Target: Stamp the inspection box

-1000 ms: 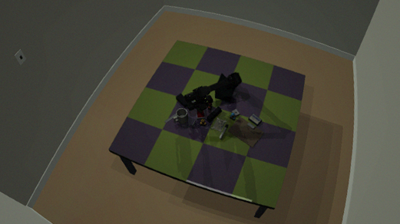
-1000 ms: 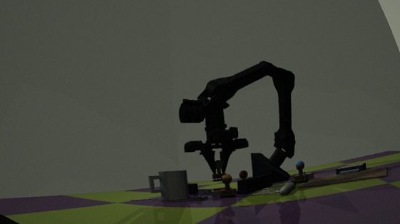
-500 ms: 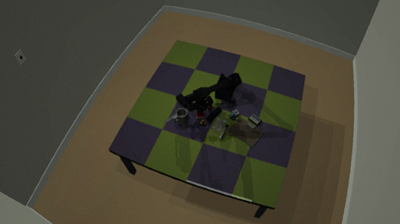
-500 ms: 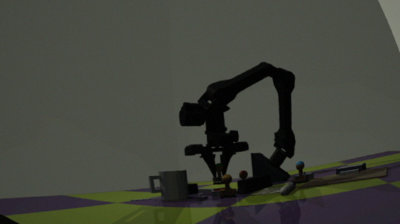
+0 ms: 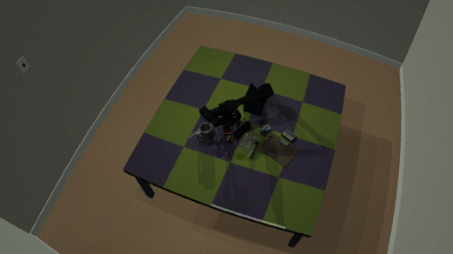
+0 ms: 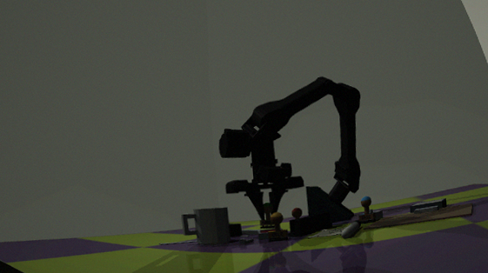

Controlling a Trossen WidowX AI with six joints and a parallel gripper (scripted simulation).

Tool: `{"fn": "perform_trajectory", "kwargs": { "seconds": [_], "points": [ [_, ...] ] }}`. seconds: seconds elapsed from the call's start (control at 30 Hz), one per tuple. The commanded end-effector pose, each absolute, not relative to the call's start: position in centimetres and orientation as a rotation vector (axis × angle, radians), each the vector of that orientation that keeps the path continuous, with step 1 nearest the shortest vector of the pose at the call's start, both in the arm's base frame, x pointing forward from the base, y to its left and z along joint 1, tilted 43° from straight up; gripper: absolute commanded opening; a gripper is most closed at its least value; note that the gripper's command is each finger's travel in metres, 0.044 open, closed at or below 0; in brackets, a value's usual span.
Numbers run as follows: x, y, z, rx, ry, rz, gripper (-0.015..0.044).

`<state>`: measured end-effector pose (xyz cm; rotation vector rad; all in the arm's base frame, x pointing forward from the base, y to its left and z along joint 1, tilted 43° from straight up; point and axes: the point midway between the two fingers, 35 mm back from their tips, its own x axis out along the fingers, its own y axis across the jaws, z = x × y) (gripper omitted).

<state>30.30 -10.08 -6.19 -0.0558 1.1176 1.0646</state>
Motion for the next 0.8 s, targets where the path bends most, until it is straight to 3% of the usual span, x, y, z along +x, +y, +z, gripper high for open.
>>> {"fn": "perform_trajectory", "kwargs": {
  "seconds": [0.0,0.77],
  "points": [
    [30.18,-9.68,-6.42,-0.043,1.118,1.065,0.0000],
    [30.18,-9.36,-6.75,-0.049,1.114,1.072,0.0000]
  ]
}}
